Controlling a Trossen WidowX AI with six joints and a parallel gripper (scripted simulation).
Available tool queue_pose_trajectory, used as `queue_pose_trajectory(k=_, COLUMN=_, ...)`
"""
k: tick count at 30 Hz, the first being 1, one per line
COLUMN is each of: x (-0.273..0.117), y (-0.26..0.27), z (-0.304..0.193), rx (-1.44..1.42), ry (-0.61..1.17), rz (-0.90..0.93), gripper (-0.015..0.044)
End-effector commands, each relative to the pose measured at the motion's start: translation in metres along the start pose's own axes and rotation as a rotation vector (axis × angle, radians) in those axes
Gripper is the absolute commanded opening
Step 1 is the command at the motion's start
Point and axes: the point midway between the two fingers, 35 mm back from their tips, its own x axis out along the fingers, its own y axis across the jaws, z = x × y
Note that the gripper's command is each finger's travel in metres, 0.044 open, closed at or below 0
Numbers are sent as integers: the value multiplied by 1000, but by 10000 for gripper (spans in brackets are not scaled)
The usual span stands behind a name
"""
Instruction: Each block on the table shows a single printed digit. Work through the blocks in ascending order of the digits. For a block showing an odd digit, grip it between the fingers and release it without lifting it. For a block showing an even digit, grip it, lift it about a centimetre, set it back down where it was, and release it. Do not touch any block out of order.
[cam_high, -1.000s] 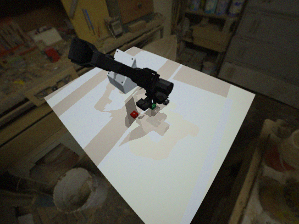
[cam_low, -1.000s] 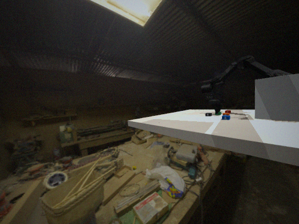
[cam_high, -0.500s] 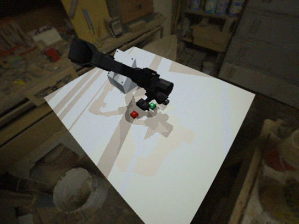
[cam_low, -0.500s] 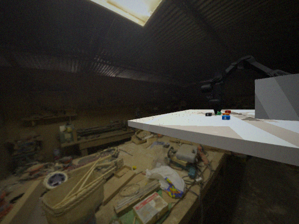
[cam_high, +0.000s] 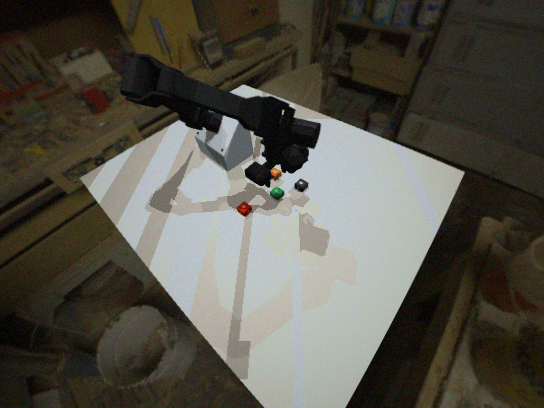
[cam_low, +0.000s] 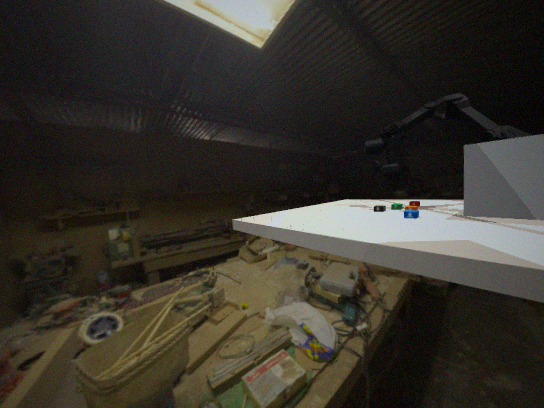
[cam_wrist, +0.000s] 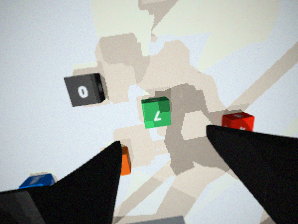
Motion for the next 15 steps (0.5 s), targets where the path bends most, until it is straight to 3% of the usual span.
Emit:
queue_pose_trajectory(k=1, x=-55, y=-2, z=2, rx=16, ry=-31, rz=8, gripper=216)
queue_pose_trajectory(k=5, x=-55, y=-2, z=2, rx=16, ry=-31, rz=8, gripper=120)
queue_pose_trajectory(k=15, x=-55, y=5, z=-5, rx=15, ry=-32, rz=10, gripper=120)
